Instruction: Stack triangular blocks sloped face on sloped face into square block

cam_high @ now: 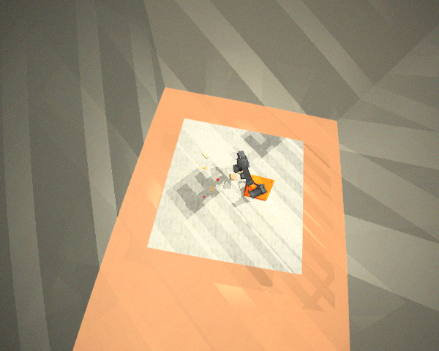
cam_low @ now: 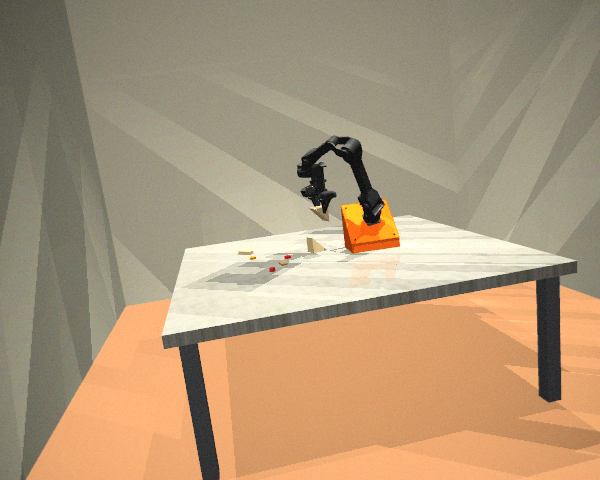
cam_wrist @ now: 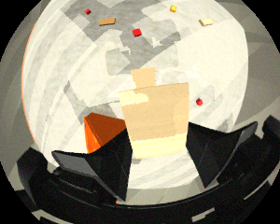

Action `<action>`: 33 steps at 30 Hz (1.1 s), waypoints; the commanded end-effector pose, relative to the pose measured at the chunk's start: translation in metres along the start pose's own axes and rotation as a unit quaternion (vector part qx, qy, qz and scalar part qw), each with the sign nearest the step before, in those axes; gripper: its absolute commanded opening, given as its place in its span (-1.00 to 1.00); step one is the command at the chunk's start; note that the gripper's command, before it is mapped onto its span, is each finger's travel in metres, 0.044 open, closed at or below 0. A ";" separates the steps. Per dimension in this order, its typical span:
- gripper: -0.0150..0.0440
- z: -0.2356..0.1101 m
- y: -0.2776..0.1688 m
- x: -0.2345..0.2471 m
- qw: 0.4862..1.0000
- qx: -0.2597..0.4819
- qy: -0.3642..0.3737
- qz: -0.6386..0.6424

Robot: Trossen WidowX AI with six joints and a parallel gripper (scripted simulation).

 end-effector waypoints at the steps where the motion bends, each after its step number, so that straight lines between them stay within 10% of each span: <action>1: -0.49 0.002 -0.017 -0.005 1.000 -0.004 0.012 -0.004; 33: -0.49 0.101 0.017 -0.005 1.000 -0.011 0.020 -0.009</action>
Point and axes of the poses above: the point midway between the two fingers, 35 mm back from their tips, its own z axis out along the fingers, its own x axis across the jaws, y = z × x, the point moved 4 cm from there along -z, back along the fingers, and after that the axes turned 7 degrees about -z, right-handed, at the moved point
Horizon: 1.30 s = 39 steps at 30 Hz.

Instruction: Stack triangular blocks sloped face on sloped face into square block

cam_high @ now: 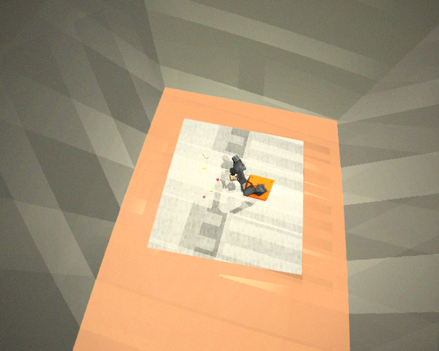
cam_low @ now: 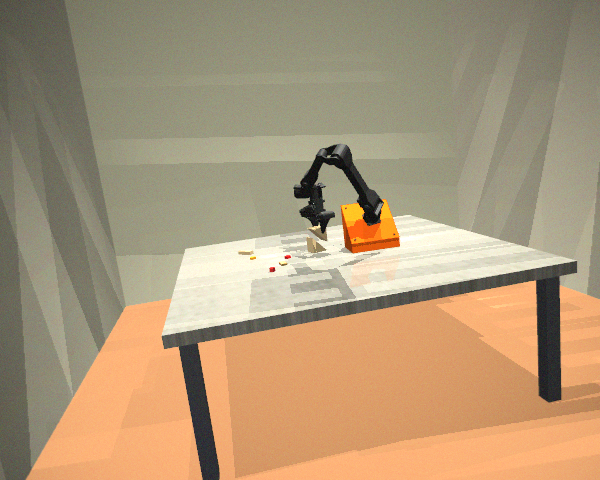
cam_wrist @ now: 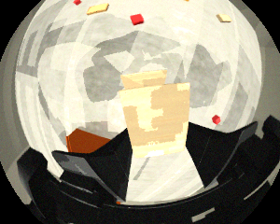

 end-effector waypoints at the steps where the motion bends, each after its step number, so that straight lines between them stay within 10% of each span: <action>1: -0.49 0.013 0.004 0.004 1.000 0.001 0.008 0.005; 39: -0.49 0.021 0.007 0.005 1.000 -0.001 0.008 0.007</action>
Point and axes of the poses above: the point midway between the two fingers, 35 mm back from their tips, its own z axis out along the fingers, its own x axis across the jaws, y = z × x, the point moved 4 cm from there along -z, back along the fingers, and after that the axes turned 7 degrees about -z, right-handed, at the moved point
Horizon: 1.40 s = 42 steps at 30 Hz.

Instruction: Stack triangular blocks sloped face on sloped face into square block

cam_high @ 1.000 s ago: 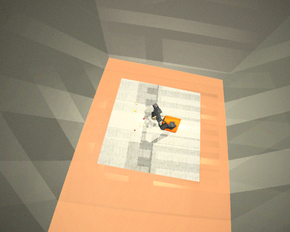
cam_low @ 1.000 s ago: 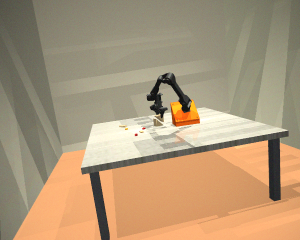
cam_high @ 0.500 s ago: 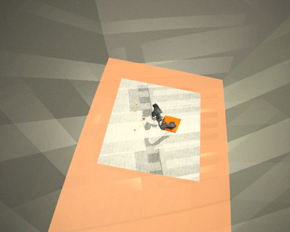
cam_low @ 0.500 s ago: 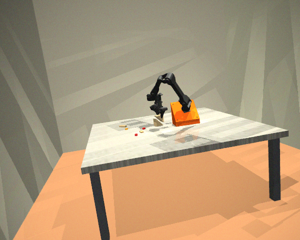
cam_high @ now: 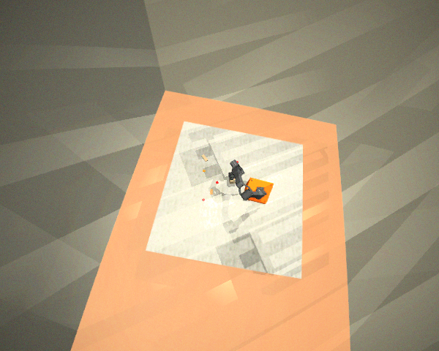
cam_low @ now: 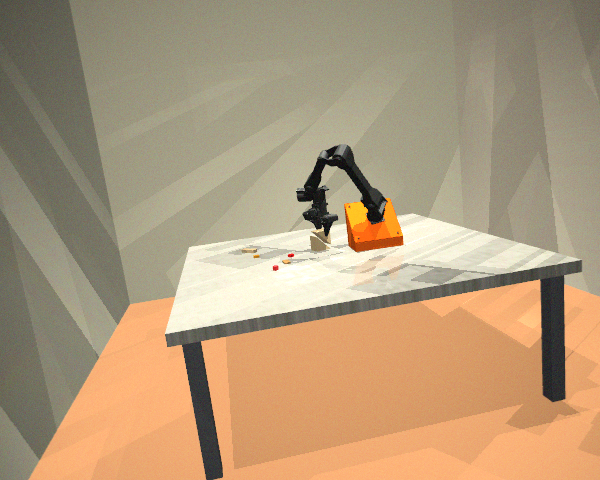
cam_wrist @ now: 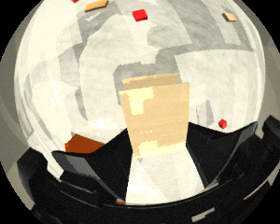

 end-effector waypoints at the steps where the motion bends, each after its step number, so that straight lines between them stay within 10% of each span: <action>1: -0.49 0.003 0.000 0.000 1.000 -0.001 0.002 0.004; 42: -0.49 0.017 0.006 -0.001 1.000 -0.001 0.002 0.004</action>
Point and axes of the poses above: the point midway between the two fingers, 35 mm back from their tips, its own z axis out along the fingers, its own x axis across the jaws, y = z × x, the point moved 4 cm from there along -z, back along the fingers, and after that the axes turned 7 degrees about -z, right-handed, at the moved point
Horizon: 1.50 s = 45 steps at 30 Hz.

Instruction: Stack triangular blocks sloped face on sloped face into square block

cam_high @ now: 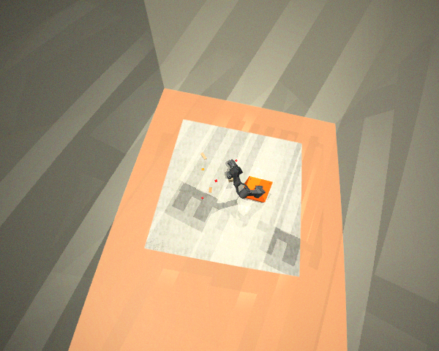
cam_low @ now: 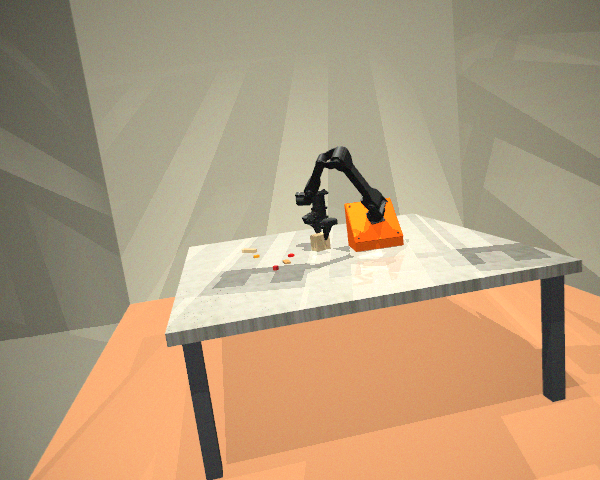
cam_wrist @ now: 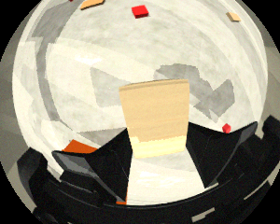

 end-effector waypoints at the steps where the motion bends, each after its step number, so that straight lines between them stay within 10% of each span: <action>1: -0.49 0.001 0.000 0.000 1.000 -0.001 0.001 0.003; 19: -0.49 0.002 0.001 0.000 1.000 0.000 0.000 0.004; 36: 1.00 0.001 0.001 0.000 1.000 0.000 0.000 0.001; 45: 1.00 -0.020 0.002 -0.004 1.000 0.001 -0.002 0.001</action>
Point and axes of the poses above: the point midway between the two fingers, 35 mm back from their tips, its own z axis out along the fingers, its own x axis across the jaws, y = z × x, the point moved 4 cm from there along -z, back along the fingers, and after that the axes turned 7 degrees about -z, right-handed, at the moved point
